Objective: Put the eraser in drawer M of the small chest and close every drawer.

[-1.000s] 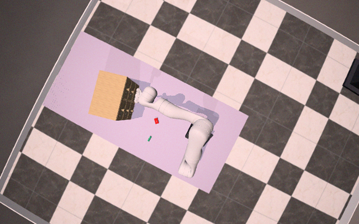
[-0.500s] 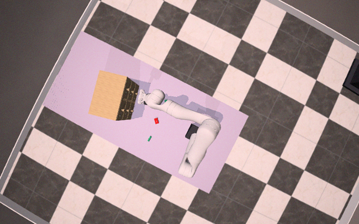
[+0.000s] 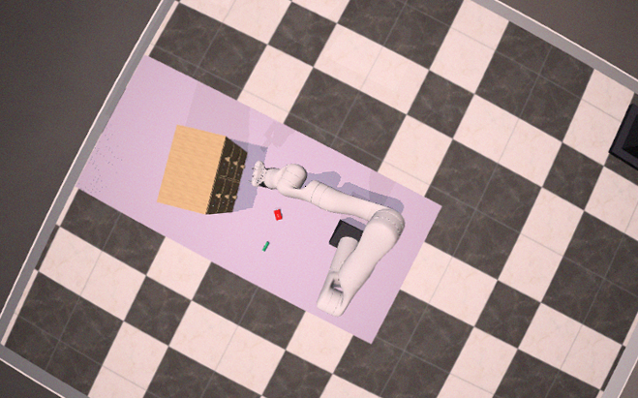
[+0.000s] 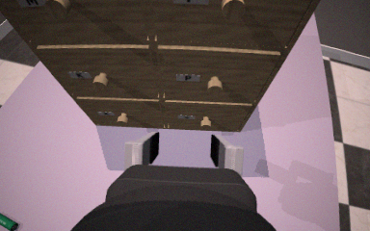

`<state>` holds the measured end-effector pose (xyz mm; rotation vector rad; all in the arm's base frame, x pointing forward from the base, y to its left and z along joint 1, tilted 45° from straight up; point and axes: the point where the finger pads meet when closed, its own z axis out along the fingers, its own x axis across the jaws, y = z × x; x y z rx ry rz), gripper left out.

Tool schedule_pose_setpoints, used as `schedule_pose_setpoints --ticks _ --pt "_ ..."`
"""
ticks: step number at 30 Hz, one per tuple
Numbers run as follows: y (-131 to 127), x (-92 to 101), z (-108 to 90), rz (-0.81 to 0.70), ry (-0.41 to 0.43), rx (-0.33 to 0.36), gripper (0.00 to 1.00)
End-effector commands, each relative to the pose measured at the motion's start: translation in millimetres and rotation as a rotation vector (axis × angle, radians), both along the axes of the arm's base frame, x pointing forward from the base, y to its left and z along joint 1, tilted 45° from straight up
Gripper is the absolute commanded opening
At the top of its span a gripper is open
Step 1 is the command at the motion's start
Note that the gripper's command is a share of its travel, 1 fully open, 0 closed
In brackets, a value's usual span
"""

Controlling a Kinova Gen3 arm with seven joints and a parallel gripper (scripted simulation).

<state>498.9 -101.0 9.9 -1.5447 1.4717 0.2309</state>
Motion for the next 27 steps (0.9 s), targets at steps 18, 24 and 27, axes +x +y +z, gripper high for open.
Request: schedule_pose_setpoints --ticks 18,24,27 --pt "17 10.1 -13.6 -0.18 -0.173 0.069 1.0" --pt "21 13.5 -16.4 -0.223 -0.216 0.085 1.0" --pt "23 14.7 -17.3 -0.24 -0.232 0.092 1.0"
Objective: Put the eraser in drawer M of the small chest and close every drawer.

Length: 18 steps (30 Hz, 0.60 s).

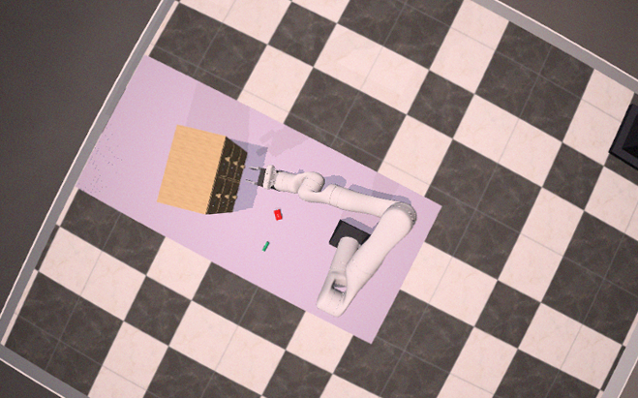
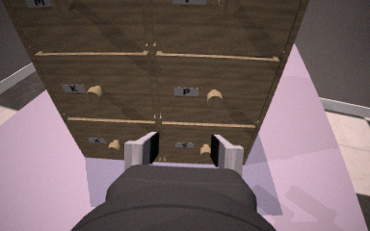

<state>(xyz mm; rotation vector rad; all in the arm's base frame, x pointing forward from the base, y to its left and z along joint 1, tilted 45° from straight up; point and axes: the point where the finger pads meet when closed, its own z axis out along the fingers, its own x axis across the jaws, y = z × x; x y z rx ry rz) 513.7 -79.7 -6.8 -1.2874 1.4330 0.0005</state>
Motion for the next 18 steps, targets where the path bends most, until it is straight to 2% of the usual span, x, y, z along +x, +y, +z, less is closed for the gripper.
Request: schedule_pose_setpoints --ticks 1,18 --pt "3 0.6 -1.3 -0.028 -0.031 0.011 1.0" --pt "14 9.1 -8.3 -0.138 -0.138 0.052 1.0"
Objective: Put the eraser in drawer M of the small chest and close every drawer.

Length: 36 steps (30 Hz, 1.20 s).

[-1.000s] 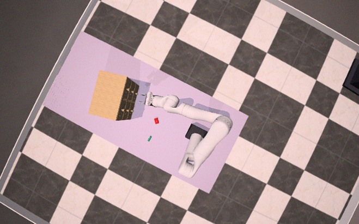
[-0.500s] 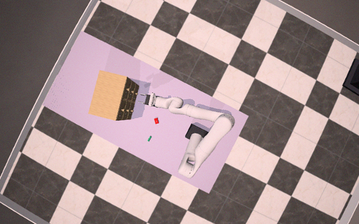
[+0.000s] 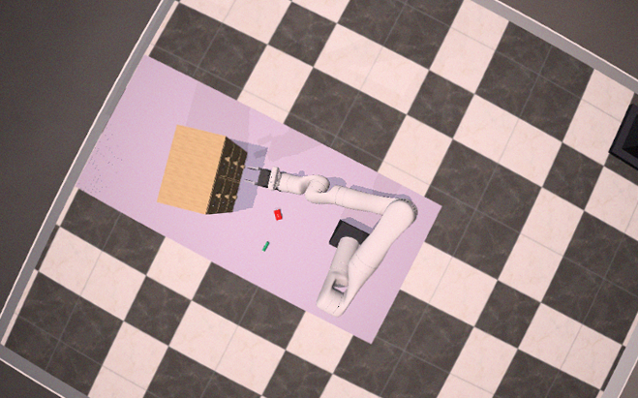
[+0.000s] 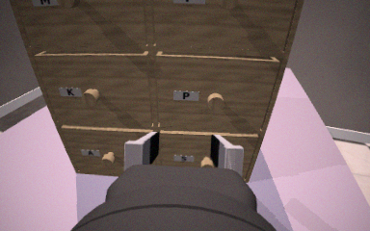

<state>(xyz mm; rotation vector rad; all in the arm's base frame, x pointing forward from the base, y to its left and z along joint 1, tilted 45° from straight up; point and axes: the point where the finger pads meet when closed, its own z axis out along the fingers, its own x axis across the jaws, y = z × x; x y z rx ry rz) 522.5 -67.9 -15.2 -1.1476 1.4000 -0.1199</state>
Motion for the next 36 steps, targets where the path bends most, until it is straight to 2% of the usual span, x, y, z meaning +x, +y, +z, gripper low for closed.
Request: schedule_pose_setpoints --ticks 1,12,36 --pt "3 0.8 -0.3 -0.026 -0.028 0.011 1.0" --pt "7 6.9 -5.4 -0.097 -0.092 0.035 1.0" --pt "10 10.7 -10.4 -0.147 -0.134 0.051 1.0"
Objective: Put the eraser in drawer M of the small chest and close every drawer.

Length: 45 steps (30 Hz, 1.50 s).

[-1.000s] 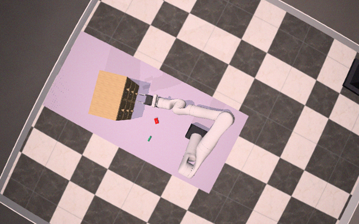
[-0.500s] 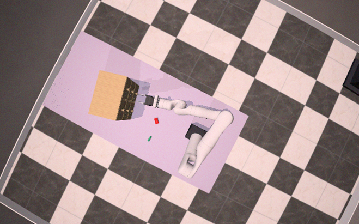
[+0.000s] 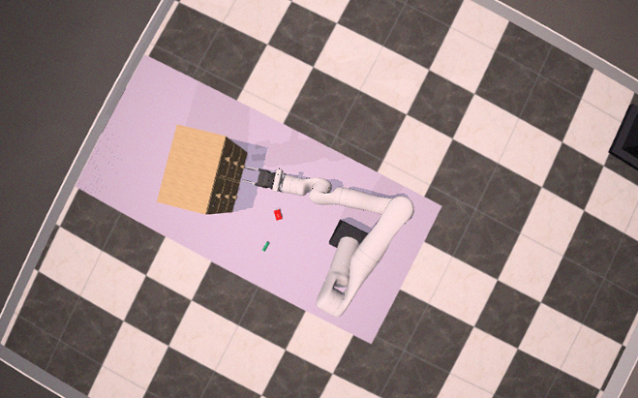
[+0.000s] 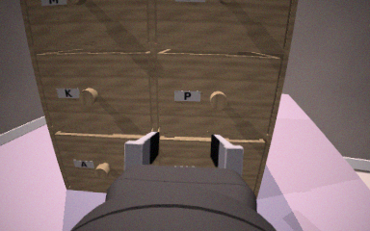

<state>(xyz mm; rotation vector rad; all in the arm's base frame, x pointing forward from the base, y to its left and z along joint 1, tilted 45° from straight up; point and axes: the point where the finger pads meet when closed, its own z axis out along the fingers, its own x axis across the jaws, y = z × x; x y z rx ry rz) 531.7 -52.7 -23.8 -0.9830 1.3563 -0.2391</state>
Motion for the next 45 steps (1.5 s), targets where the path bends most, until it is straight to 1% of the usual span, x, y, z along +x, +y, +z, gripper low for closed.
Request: schedule_pose_setpoints --ticks 1,14,19,27,29,36,40,45 --pt "-5 1.5 -1.9 -0.018 -0.007 -0.007 1.0" --pt "-4 1.4 -3.0 -0.017 -0.007 -0.007 1.0" --pt "11 0.9 -16.9 0.007 0.011 -0.014 1.0" --pt "30 -0.6 -36.7 -0.001 0.017 -0.022 1.0" --pt "30 -0.6 -36.7 -0.001 0.017 -0.022 1.0" --pt "47 -1.6 -53.2 -0.011 0.018 -0.025 1.0" --pt "52 -1.9 -58.2 -0.014 0.018 -0.025 1.0" --pt "54 -2.0 -59.5 -0.014 0.017 -0.026 1.0"
